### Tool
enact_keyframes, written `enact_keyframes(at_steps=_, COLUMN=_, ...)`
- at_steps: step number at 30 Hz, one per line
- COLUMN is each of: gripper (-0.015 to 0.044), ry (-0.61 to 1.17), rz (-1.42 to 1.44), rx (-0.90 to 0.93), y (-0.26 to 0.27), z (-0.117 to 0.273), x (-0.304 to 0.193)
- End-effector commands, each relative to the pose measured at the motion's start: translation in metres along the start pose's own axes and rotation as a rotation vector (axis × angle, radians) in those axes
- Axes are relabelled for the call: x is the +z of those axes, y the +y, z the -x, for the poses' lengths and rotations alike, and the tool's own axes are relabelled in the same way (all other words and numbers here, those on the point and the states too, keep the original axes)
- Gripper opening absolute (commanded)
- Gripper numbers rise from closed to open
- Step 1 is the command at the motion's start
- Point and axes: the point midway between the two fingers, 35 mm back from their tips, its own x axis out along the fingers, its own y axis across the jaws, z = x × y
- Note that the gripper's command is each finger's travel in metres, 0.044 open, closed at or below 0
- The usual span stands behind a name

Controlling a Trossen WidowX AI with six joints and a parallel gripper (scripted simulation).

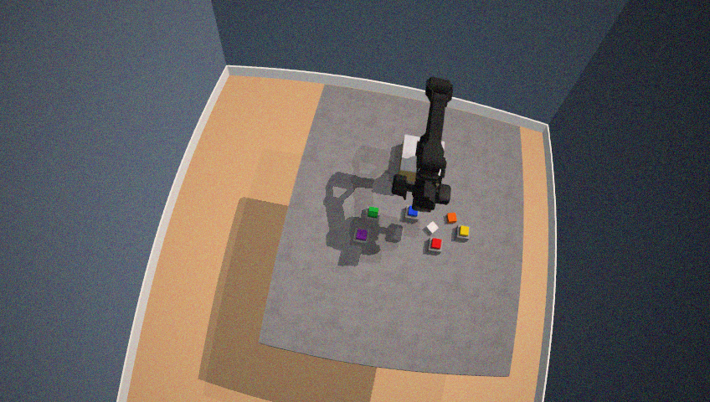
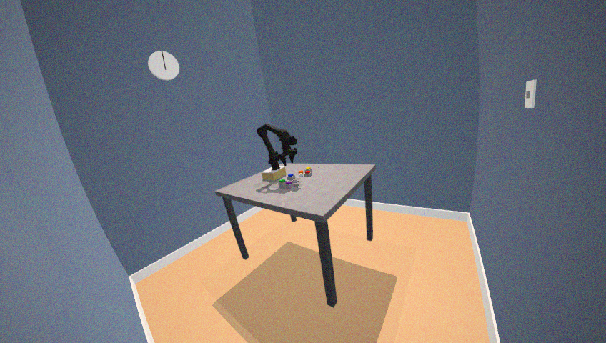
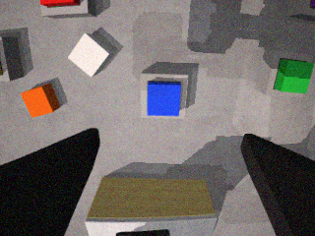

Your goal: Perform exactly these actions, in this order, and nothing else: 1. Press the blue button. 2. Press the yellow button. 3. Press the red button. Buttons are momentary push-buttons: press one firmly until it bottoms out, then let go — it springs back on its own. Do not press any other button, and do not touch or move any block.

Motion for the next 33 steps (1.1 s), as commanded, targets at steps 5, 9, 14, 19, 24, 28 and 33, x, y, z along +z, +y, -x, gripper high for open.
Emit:
enact_keyframes(at_steps=5, gripper=0.0190, ry=0.016, rz=0.007, rx=0.008, y=0.002, z=-0.058, x=-0.005)
enact_keyframes(at_steps=9, gripper=0.0085, ry=0.016, rz=0.007, rx=0.008, y=0.002, z=-0.058, x=-0.005)
enact_keyframes(at_steps=14, gripper=0.0020, ry=0.016, rz=0.007, rx=0.008, y=0.002, z=-0.058, x=-0.005)
enact_keyframes(at_steps=19, gripper=0.0020, ry=0.016, rz=0.007, rx=0.008, y=0.002, z=-0.058, x=-0.005)
enact_keyframes(at_steps=24, gripper=0.0020, ry=0.016, rz=0.007, rx=0.008, y=0.002, z=-0.064, x=-0.005)
enact_keyframes(at_steps=28, gripper=0.0020, ry=0.016, rz=0.007, rx=0.008, y=0.002, z=-0.070, x=-0.004)
enact_keyframes(at_steps=33, gripper=0.0020, ry=0.016, rz=0.007, rx=0.008, y=0.002, z=-0.079, x=-0.005)
